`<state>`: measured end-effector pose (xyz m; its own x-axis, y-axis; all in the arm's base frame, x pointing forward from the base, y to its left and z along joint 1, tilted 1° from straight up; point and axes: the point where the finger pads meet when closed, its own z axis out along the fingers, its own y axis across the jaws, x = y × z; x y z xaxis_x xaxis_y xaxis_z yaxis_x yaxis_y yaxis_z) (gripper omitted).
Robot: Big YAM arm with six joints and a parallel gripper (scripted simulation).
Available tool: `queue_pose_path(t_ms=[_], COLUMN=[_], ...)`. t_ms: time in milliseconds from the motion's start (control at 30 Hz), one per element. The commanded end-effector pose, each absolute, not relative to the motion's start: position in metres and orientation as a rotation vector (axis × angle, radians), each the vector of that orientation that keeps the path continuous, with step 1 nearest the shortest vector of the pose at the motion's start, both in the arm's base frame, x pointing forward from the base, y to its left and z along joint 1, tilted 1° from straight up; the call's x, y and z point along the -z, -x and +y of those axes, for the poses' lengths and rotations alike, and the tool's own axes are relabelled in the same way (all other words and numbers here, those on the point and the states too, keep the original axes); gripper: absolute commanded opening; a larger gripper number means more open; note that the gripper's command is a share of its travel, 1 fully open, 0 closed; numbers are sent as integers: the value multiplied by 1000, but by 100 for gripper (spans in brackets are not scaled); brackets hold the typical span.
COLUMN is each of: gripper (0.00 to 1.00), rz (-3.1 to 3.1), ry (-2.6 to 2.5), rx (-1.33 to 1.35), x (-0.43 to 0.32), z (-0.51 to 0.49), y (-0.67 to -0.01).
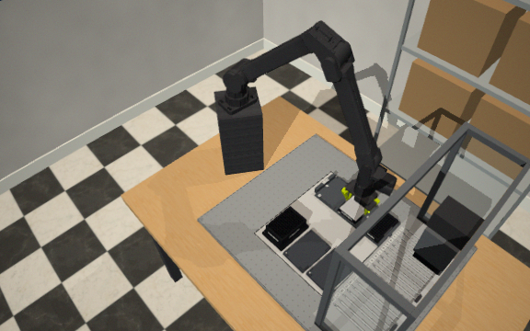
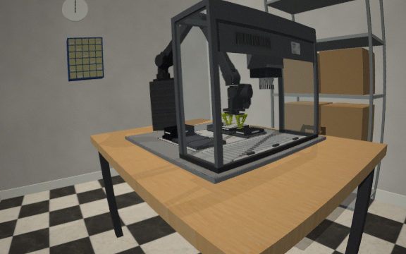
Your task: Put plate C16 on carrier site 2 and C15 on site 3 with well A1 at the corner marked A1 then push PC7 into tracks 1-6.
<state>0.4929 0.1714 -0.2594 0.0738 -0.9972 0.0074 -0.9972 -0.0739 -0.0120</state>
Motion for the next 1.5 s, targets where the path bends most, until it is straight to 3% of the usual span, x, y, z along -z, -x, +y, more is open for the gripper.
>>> queue_pose_path(t_ms=[0, 1467], gripper=[0, 0], rz=[2108, 2110], ry=[2285, 2285], rx=[48, 46], x=[259, 267], z=[175, 174], y=[-510, -510])
